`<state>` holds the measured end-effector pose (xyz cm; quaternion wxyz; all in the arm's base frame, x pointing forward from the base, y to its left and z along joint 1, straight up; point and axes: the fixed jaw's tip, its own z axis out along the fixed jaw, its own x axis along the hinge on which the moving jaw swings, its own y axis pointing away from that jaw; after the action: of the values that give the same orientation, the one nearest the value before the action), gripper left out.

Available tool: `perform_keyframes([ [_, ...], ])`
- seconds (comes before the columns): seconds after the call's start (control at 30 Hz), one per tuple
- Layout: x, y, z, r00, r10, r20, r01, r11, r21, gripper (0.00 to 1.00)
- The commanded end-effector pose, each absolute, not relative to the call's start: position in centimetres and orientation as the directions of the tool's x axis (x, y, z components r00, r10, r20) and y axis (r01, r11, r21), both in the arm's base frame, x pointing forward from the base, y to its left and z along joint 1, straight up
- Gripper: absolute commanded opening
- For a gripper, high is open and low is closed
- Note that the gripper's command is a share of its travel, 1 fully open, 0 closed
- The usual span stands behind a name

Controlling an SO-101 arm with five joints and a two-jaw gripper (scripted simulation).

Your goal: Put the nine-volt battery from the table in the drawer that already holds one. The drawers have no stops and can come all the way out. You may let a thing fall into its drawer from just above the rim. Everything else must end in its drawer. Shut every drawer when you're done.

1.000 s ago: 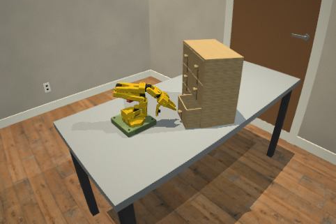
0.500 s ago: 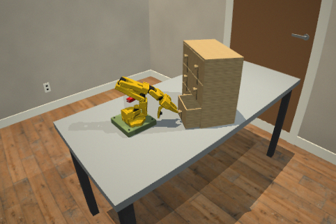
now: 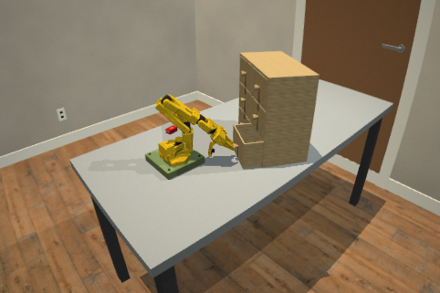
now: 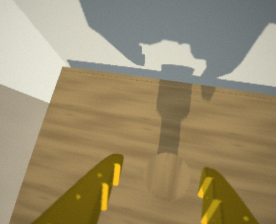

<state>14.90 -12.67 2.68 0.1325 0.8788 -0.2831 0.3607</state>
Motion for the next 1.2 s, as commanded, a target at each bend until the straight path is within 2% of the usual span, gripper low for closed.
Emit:
perform_keyframes([
  [0.0,15.27,-12.72,2.73,0.572,-0.400,0.716,-0.591,-0.806,0.022,0.21],
  [1.17,15.55,-12.72,2.86,0.575,-0.395,0.716,-0.584,-0.811,0.022,0.21],
])
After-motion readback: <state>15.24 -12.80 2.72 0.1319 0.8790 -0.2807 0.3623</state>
